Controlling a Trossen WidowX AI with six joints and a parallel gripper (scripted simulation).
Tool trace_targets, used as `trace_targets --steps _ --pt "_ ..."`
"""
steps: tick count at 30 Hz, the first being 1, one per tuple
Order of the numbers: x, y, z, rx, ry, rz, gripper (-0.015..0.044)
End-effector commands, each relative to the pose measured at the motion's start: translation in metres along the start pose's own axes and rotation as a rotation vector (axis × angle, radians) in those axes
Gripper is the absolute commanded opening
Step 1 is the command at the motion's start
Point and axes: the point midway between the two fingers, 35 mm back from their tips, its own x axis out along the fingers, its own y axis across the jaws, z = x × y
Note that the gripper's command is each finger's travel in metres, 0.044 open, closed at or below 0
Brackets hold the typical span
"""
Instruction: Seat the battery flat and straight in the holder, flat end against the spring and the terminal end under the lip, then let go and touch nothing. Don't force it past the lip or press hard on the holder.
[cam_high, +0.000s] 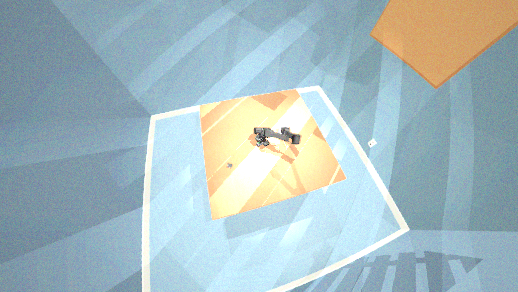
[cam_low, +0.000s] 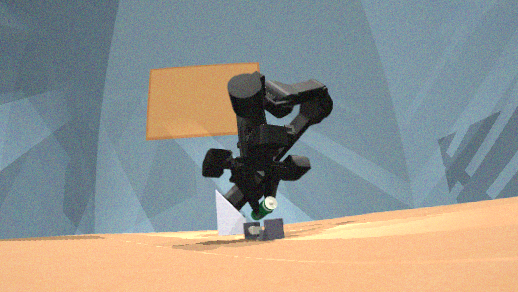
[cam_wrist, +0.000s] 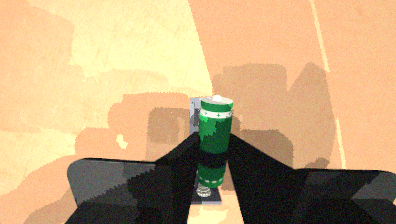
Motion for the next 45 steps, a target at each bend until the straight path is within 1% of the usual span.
trace_targets --steps 1,45 --pt "0.002 0.002 -0.001 0.005 -0.014 0.002 0.0067" --pt "0.016 0.002 -0.014 0.025 -0.249 -0.026 0.0067"
